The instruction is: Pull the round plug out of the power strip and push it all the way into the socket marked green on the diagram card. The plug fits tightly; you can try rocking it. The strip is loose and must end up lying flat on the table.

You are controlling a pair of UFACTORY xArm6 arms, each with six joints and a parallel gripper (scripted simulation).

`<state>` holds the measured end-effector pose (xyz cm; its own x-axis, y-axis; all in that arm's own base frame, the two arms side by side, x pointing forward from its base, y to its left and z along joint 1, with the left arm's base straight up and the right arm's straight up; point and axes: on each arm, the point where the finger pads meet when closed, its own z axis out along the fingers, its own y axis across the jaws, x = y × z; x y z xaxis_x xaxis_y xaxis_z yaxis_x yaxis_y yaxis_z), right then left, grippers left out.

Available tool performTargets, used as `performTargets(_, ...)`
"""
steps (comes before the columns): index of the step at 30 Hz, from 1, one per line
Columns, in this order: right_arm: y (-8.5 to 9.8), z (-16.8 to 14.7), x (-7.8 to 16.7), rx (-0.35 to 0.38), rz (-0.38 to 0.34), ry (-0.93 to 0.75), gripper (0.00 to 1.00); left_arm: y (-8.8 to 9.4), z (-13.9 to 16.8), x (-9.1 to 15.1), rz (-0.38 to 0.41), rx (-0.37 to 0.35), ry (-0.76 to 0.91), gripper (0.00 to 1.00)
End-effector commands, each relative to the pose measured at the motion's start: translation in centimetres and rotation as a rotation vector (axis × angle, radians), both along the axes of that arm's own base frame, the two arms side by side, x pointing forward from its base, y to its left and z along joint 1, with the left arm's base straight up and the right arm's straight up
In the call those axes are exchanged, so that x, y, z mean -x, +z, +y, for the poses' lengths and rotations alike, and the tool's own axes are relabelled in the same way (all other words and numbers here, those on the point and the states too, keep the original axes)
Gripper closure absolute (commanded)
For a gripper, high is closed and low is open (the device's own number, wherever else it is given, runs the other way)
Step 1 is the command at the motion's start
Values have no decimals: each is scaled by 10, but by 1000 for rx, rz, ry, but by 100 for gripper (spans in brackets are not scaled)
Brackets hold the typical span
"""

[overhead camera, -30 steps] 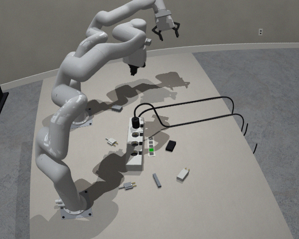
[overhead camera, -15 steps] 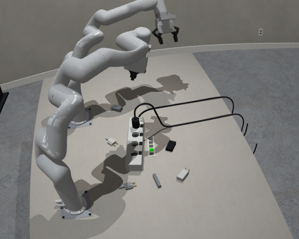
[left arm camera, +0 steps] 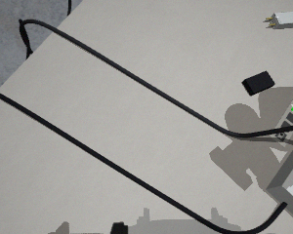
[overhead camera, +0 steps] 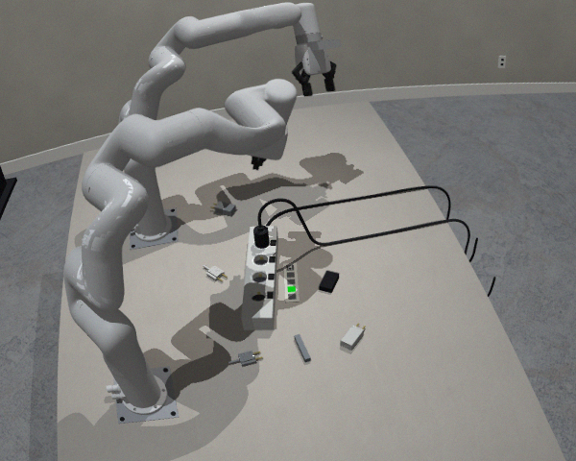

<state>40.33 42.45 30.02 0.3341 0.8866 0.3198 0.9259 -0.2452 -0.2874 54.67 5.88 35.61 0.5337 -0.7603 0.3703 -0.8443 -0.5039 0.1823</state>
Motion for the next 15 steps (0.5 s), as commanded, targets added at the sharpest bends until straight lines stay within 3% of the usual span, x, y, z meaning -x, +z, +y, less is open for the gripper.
performTargets(1,-9,-3,1,-47,-17,14,100,-4,-6,7,29,-30,81,0)
performTargets(5,-15,-5,1,-62,-23,19,100,-7,-9,11,46,-42,114,0)
performTargets(15,-60,-33,6,-154,-83,31,100,-30,-27,43,157,-138,362,0)
